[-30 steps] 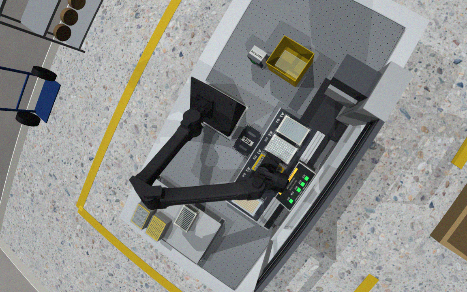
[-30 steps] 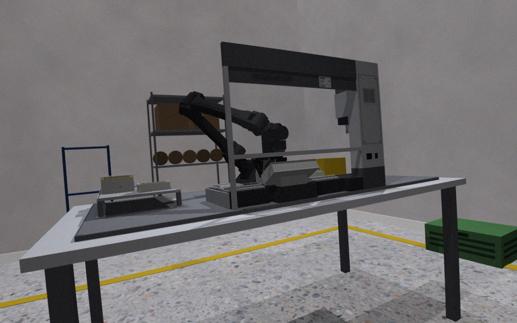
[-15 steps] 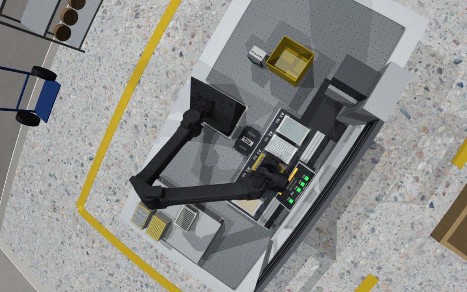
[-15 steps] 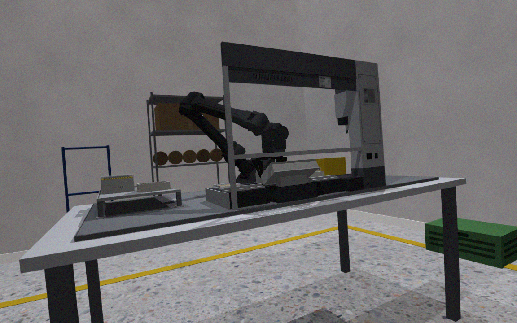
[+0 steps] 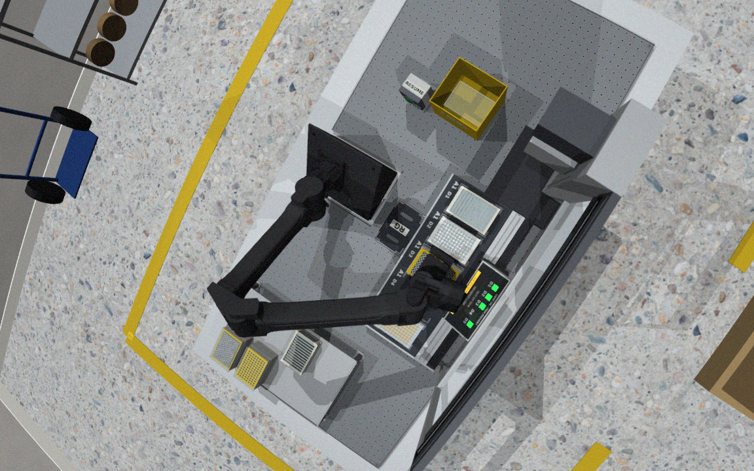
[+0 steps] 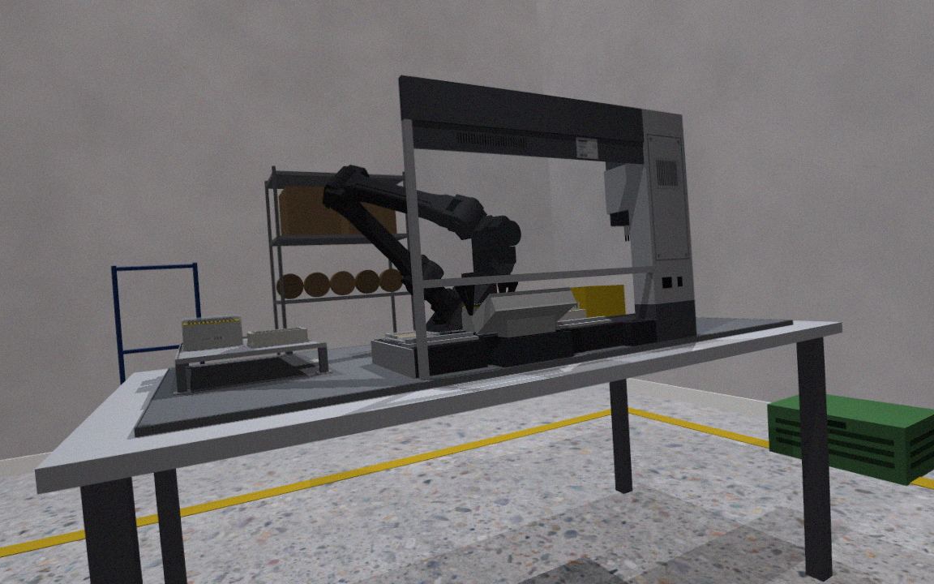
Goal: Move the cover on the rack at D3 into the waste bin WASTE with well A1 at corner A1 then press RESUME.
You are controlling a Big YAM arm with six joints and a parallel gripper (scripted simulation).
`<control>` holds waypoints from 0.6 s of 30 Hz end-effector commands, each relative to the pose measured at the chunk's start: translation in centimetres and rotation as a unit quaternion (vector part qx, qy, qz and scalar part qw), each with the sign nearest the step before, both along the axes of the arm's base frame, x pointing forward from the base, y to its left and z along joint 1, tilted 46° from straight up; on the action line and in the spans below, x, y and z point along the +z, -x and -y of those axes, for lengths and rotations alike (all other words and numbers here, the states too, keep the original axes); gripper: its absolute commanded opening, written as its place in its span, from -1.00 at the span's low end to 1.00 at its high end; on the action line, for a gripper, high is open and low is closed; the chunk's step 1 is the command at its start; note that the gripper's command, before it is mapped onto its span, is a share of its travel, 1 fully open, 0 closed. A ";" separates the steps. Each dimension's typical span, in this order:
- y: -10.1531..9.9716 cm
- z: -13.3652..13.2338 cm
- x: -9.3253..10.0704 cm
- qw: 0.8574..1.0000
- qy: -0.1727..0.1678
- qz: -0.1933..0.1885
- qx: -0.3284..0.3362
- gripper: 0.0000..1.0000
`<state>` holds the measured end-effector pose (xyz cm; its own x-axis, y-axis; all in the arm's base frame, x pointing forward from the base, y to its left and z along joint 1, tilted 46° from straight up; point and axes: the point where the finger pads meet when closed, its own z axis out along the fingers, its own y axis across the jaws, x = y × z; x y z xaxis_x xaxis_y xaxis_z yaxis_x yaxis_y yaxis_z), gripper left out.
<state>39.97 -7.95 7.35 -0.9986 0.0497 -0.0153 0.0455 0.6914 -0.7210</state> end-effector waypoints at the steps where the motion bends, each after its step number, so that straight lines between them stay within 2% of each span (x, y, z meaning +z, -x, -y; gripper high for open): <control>1: -1.6 -1.5 1.4 1.000 -0.004 0.018 0.007 1.00; 5: -1.7 -2.1 2.5 1.000 -0.005 0.027 0.007 1.00; 13: -1.7 -3.0 3.4 1.000 -0.006 0.027 0.007 1.00; 15: -1.7 -3.0 3.4 1.000 -0.006 0.027 0.007 1.00; 16: -1.3 -3.1 2.8 1.000 -0.004 0.016 0.007 1.00; 18: -1.7 -3.4 3.5 1.000 -0.005 0.022 0.007 1.00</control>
